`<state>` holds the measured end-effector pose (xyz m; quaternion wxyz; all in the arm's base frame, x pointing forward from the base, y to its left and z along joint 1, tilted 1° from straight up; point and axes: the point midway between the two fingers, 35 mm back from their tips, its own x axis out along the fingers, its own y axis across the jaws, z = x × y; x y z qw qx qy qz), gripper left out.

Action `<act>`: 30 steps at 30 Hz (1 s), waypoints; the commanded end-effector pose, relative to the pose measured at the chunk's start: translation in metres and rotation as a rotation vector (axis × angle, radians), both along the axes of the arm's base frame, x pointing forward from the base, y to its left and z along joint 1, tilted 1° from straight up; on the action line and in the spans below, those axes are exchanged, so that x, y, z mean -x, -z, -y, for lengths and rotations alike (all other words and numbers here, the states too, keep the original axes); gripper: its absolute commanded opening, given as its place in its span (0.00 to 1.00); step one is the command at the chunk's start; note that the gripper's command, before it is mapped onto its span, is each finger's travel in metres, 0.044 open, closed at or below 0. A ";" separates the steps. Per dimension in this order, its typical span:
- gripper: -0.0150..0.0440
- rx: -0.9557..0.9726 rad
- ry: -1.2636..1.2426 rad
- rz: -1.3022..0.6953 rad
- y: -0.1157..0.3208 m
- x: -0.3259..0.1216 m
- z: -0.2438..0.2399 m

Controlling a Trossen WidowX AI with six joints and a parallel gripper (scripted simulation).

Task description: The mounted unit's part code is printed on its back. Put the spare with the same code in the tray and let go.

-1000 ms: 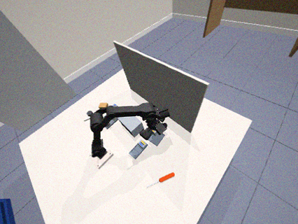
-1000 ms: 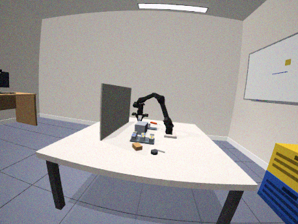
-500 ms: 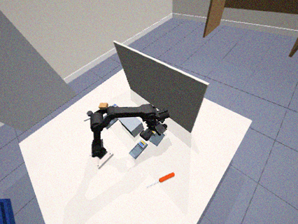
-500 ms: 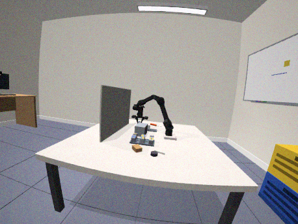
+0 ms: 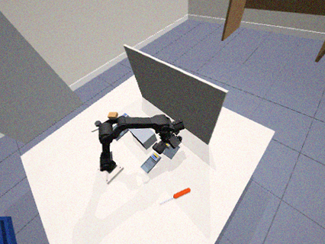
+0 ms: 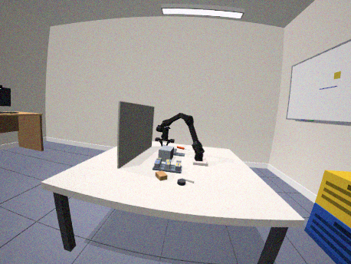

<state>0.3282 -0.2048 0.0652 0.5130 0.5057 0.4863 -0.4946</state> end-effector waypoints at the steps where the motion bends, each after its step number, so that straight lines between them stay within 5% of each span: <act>1: 0.25 0.002 0.004 -0.003 0.004 0.001 0.000; 26: 0.25 0.002 0.004 -0.003 0.021 0.004 -0.002; 30: 0.43 0.000 0.000 0.000 0.018 0.003 -0.002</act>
